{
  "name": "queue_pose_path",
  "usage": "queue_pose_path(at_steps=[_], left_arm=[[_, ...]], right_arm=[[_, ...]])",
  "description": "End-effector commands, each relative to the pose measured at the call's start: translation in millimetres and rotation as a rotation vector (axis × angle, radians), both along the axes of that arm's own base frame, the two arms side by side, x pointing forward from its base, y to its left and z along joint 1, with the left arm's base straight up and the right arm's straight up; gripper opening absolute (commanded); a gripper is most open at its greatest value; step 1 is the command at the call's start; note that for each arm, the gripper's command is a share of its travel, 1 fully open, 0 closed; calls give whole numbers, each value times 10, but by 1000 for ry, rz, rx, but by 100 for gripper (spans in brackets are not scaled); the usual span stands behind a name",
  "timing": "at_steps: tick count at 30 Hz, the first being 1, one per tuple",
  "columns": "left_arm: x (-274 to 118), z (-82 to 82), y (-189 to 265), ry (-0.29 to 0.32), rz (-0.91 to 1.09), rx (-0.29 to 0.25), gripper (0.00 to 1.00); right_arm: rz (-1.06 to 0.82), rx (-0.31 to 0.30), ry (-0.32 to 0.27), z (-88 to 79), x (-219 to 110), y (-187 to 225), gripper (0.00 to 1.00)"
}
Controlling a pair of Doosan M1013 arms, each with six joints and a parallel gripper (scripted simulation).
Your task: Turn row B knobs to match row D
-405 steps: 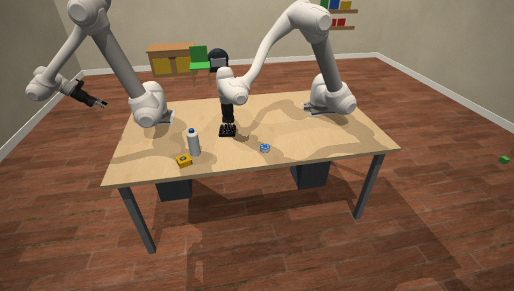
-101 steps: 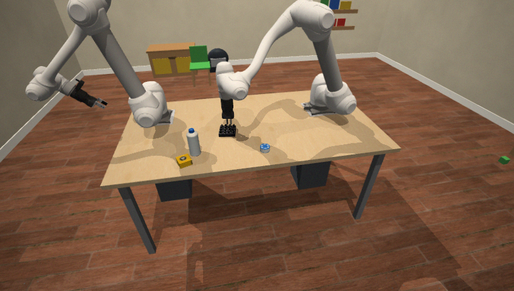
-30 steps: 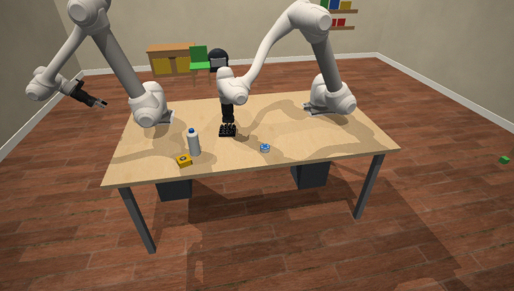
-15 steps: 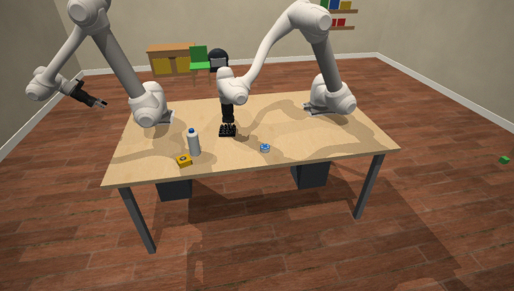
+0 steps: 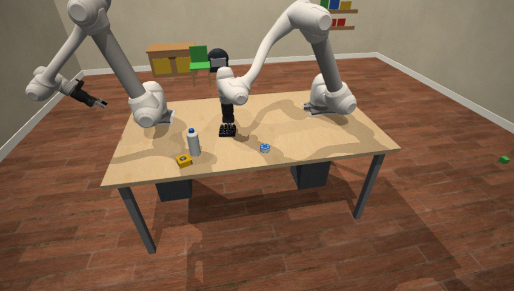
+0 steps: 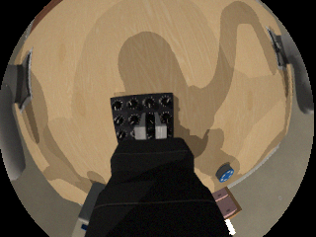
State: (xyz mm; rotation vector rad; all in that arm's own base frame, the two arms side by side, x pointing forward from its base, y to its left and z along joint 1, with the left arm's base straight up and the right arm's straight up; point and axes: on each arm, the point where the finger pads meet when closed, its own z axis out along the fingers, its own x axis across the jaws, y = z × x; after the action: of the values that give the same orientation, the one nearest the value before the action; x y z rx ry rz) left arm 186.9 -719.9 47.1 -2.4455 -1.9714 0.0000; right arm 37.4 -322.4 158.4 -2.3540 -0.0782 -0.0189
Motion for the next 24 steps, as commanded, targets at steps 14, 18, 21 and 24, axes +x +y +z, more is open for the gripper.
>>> queue_pose_path(at_steps=[14, 18, 21, 24], left_arm=[[2, 13, -5, -1, 118, -2, 30], [2, 13, -5, -1, 178, -2, 30], [2, 13, -5, -1, 231, -2, 30], [2, 13, -5, -1, 249, -2, 30]], right_arm=[[0, -1, 0, 4, 1, -3, 100], [0, -1, 0, 4, 1, -3, 100], [0, -1, 0, 4, 1, -3, 100], [0, -1, 0, 4, 1, -3, 100]])
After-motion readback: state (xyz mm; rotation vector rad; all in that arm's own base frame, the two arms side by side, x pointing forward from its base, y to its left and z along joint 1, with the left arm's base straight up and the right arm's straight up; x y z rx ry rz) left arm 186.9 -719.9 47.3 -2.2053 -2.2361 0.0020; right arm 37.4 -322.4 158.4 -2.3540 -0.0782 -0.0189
